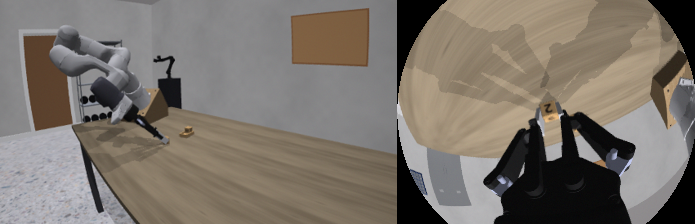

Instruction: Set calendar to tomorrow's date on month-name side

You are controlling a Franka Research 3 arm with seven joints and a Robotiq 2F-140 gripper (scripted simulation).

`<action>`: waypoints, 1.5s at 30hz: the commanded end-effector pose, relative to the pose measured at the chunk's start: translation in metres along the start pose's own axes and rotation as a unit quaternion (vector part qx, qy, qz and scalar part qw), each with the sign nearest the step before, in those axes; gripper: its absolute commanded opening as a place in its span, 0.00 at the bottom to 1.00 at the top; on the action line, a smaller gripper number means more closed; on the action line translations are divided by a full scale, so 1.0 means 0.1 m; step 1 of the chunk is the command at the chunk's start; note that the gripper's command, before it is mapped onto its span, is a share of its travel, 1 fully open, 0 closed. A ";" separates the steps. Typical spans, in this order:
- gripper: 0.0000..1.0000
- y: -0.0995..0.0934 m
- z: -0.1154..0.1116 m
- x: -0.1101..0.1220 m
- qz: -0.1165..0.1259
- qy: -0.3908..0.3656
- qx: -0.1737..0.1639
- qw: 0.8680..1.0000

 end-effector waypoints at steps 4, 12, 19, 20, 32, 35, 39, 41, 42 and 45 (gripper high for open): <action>0.16 0.00 0.01 -0.02 0.002 -0.004 0.001 1.000; 0.21 0.00 0.01 -0.02 0.002 -0.004 0.001 1.000; 0.26 0.00 0.01 -0.02 0.002 -0.004 0.001 1.000; 0.26 0.00 0.01 -0.02 0.002 -0.004 0.001 1.000; 0.40 0.00 0.01 -0.02 0.002 -0.004 0.001 1.000; 0.40 0.00 0.01 -0.02 0.002 -0.004 0.001 1.000; 0.40 0.00 0.01 -0.02 0.002 -0.004 0.001 1.000; 0.40 0.00 0.01 -0.02 0.002 -0.004 0.001 1.000; 0.40 0.00 0.01 -0.02 0.002 -0.004 0.001 1.000; 0.40 -0.01 0.00 -0.02 0.002 -0.004 0.001 1.000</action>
Point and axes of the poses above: the point where the finger pads meet when closed, its own y axis out along the fingers, its own x axis across the jaws, z = x × y, the point moved 4 cm from there along -y, back along the fingers, and after that the axes turned 8 degrees about y, right-handed, at the moved point
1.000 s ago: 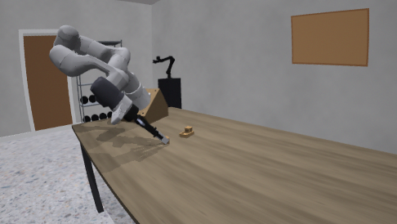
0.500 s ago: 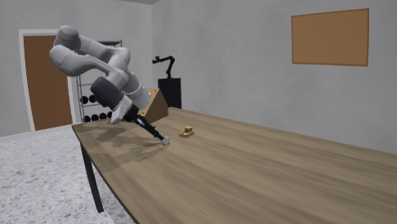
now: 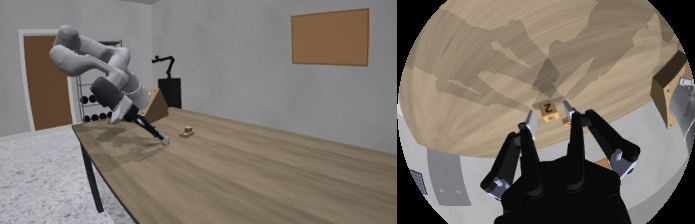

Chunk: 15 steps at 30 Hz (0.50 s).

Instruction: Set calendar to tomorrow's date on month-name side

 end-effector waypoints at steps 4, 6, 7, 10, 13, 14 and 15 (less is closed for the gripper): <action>0.40 -0.02 -0.01 -0.01 0.002 -0.004 0.001 1.000; 0.40 -0.03 -0.02 -0.01 0.002 -0.004 0.001 1.000; 0.40 -0.04 -0.03 -0.01 0.002 -0.004 0.001 1.000; 0.40 -0.08 -0.08 0.00 0.002 -0.004 0.001 1.000; 0.40 -0.14 -0.13 0.01 0.002 -0.004 0.001 1.000; 0.40 -0.16 -0.16 0.01 0.002 -0.004 0.001 1.000; 0.40 -0.19 -0.18 0.01 0.002 -0.004 0.001 1.000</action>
Point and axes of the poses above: the point where the finger pads meet when closed, its own y axis out along the fingers, its own x axis across the jaws, z = x × y, the point moved 4 cm from there along -y, back along the fingers, and after that the axes turned 8 degrees about y, right-handed, at the moved point
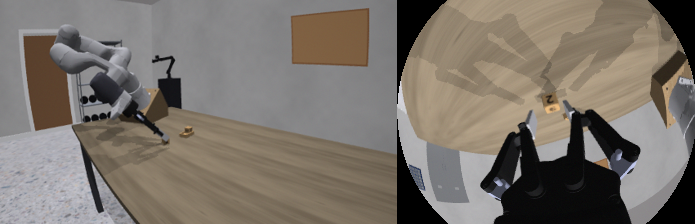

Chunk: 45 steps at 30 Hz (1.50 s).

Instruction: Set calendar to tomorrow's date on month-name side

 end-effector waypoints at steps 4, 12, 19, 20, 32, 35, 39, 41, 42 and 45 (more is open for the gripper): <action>0.40 -0.09 -0.10 0.05 -0.006 0.008 0.000 1.000; 0.40 -0.28 -0.28 0.07 -0.006 0.008 0.000 1.000; 0.40 -0.35 -0.35 0.08 -0.006 0.008 0.000 1.000; 0.40 -0.35 -0.35 0.08 -0.006 0.008 0.000 1.000; 0.40 -0.38 -0.38 0.06 -0.001 0.008 0.039 0.999; 0.40 -0.38 -0.41 0.06 0.003 0.008 0.070 0.998; 0.40 -0.37 -0.44 0.06 0.006 0.007 0.090 0.996; 0.40 -0.36 -0.46 0.07 0.008 0.007 0.107 0.994; 0.40 -0.35 -0.47 0.08 0.009 0.007 0.114 0.993; 0.40 -0.33 -0.48 0.10 0.011 0.007 0.128 0.992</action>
Point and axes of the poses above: the point where the finger pads meet when closed, its own y axis out along the fingers, its own x axis across the jaws, z = x × y, the point moved 4 cm from there along -y, back along the fingers, and after that the axes turned 8 degrees about y, right-handed, at the moved point
